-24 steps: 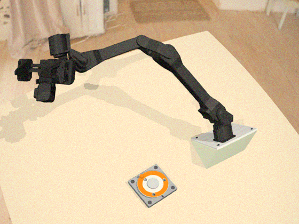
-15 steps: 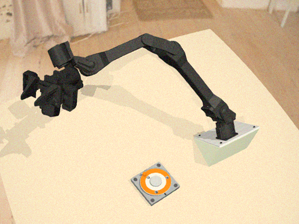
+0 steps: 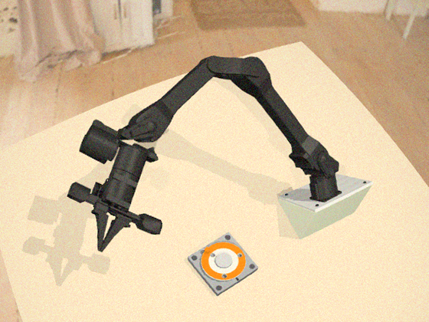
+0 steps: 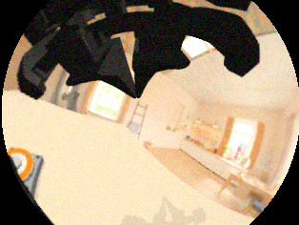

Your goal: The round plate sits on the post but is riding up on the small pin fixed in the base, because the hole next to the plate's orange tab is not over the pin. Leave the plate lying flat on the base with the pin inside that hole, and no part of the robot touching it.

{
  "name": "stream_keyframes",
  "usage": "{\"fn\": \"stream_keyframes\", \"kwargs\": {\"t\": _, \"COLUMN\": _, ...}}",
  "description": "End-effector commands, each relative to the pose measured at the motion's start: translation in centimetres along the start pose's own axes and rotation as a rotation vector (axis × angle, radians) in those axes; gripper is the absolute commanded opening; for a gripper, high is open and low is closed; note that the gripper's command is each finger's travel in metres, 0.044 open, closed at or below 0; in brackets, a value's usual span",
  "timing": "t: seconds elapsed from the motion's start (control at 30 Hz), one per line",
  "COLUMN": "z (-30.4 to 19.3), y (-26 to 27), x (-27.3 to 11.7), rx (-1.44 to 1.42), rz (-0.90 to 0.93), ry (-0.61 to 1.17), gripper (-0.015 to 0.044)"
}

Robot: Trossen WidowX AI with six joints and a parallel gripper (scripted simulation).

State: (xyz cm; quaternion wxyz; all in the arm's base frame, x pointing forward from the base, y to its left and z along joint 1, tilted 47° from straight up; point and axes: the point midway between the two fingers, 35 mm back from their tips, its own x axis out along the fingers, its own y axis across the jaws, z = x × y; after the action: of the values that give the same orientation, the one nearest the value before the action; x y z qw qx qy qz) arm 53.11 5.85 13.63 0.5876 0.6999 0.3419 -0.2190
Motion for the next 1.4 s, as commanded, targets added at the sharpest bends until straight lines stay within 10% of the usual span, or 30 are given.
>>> {"fn": "stream_keyframes", "kwargs": {"t": 0.0, "z": 2.6, "y": -6.5, "x": 0.4, "rx": -0.273, "rz": -0.221, "ry": -0.178, "gripper": 0.0}}
{"fn": "stream_keyframes", "kwargs": {"t": 0.63, "z": 10.1, "y": -24.0, "x": -10.1, "rx": -1.583, "rz": -1.436, "ry": -0.206, "gripper": 0.0}}
{"fn": "stream_keyframes", "kwargs": {"t": 1.37, "z": 13.9, "y": -26.1, "x": -9.1, "rx": -1.598, "rz": -1.452, "ry": -0.201, "gripper": 0.0}}
